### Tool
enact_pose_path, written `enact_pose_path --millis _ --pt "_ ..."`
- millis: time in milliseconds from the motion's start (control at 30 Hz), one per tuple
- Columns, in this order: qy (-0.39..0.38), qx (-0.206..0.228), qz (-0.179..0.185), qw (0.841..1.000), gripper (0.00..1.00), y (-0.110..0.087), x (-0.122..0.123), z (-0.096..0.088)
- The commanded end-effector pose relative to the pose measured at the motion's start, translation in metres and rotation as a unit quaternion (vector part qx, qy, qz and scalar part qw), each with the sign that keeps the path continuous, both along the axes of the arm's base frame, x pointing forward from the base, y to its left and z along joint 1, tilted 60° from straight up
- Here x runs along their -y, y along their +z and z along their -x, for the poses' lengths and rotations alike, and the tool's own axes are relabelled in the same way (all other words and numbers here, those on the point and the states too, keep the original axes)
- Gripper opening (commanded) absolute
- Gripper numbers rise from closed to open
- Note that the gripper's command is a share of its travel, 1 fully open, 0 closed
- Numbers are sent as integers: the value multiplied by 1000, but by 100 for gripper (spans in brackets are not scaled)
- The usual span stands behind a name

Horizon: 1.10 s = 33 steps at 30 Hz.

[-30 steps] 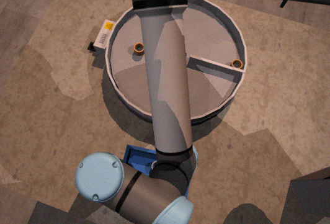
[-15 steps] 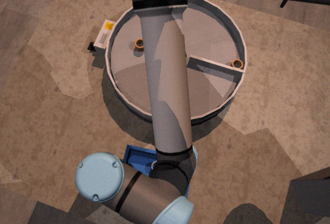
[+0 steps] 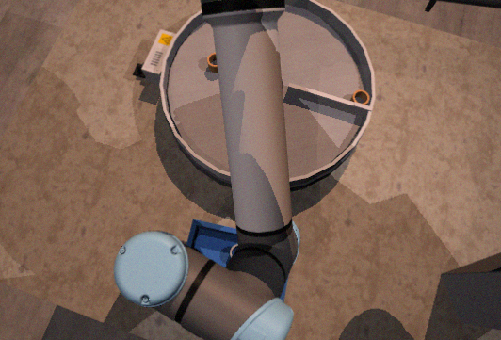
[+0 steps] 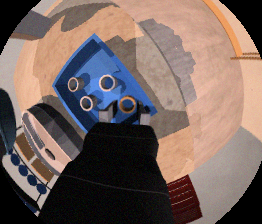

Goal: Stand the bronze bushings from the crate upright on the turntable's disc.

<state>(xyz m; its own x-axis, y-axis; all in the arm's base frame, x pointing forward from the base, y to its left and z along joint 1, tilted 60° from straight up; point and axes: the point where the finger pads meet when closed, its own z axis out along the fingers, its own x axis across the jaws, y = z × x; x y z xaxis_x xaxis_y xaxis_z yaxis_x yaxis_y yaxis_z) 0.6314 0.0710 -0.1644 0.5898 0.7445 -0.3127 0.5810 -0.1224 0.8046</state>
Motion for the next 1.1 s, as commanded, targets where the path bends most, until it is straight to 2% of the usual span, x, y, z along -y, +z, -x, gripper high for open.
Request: enact_pose_path --millis 0,300,1067 --pt "-1 1 -1 1000 76 -3 4 -5" --pt "-1 1 -1 1000 76 -11 14 -13" --pt "0 1 0 1000 76 -11 15 -14"
